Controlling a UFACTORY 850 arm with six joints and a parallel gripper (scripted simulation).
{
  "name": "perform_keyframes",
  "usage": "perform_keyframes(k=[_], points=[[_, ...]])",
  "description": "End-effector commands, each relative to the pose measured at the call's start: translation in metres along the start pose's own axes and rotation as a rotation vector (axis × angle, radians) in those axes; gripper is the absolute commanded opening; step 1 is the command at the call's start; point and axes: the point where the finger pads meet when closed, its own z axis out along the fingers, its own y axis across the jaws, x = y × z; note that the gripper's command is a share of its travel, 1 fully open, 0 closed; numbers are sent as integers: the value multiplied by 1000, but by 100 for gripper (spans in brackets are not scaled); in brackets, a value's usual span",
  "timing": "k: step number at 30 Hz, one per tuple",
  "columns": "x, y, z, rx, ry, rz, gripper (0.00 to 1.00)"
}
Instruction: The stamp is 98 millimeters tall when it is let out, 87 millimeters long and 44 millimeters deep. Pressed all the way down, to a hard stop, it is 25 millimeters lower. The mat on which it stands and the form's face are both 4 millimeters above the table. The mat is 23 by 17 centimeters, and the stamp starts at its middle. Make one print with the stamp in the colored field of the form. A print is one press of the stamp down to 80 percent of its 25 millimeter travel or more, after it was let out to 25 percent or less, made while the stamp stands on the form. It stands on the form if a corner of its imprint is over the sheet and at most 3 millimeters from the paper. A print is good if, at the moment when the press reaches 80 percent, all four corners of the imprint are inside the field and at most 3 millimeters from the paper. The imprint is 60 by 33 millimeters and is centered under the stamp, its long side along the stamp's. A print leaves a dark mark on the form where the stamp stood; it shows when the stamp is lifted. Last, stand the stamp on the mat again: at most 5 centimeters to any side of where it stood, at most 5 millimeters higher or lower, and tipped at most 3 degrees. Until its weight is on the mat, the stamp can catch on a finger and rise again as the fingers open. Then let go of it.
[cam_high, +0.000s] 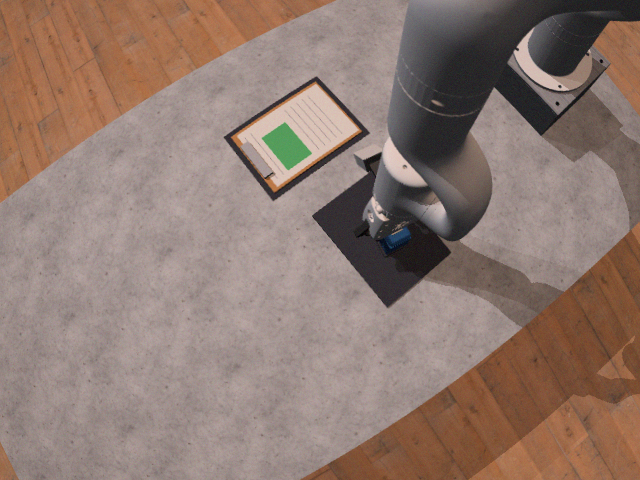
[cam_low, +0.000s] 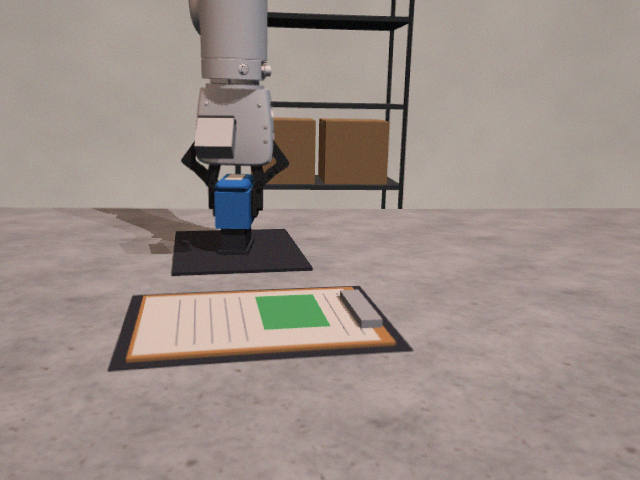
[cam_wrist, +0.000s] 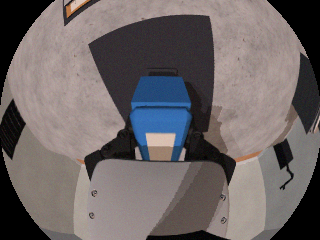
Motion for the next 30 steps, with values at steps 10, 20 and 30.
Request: perform_keyframes(k=[10, 20, 30], points=[[0, -1, -4, 9, 14, 0, 27], [0, -1, -8, 9, 15, 0, 27], [0, -1, -14, 9, 15, 0, 27]])
